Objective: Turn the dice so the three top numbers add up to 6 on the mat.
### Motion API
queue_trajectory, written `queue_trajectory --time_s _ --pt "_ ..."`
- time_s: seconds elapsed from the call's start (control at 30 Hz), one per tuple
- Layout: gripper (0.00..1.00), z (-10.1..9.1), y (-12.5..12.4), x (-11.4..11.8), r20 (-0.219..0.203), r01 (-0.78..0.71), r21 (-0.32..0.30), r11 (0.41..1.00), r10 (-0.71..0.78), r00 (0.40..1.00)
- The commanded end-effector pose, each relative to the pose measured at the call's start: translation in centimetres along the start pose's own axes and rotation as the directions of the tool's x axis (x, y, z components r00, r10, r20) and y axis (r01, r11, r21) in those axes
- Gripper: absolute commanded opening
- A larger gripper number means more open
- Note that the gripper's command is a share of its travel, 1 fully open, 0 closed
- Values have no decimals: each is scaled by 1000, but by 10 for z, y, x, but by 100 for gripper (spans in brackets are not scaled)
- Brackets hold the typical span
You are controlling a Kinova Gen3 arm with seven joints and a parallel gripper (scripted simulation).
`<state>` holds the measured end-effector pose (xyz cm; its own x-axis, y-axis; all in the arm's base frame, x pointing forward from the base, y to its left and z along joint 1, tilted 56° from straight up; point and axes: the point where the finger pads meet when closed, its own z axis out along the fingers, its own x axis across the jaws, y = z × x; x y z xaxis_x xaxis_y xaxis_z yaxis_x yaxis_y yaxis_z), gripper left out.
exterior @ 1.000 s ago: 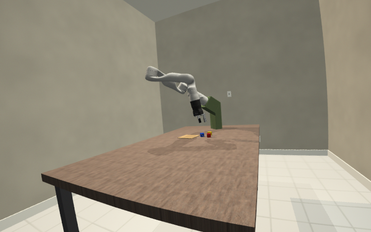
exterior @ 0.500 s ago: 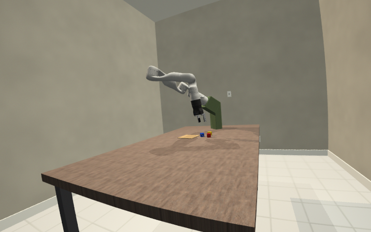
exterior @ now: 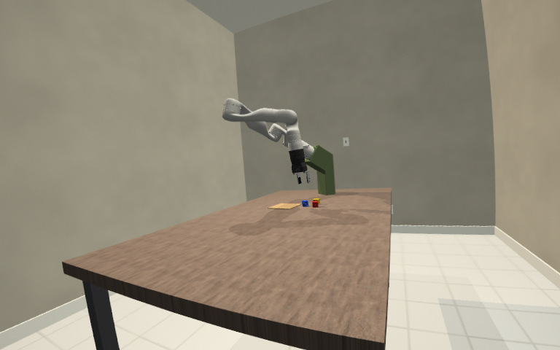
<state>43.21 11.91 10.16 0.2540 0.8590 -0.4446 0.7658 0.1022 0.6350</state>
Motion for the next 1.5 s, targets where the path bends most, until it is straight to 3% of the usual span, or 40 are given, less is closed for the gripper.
queue_trajectory --time_s 0.0,1.47 --pt "100 -2 -2 2 -2 10 -2 1000 -10 1000" --pt "100 -9 -14 -16 72 181 -47 982 -177 982"
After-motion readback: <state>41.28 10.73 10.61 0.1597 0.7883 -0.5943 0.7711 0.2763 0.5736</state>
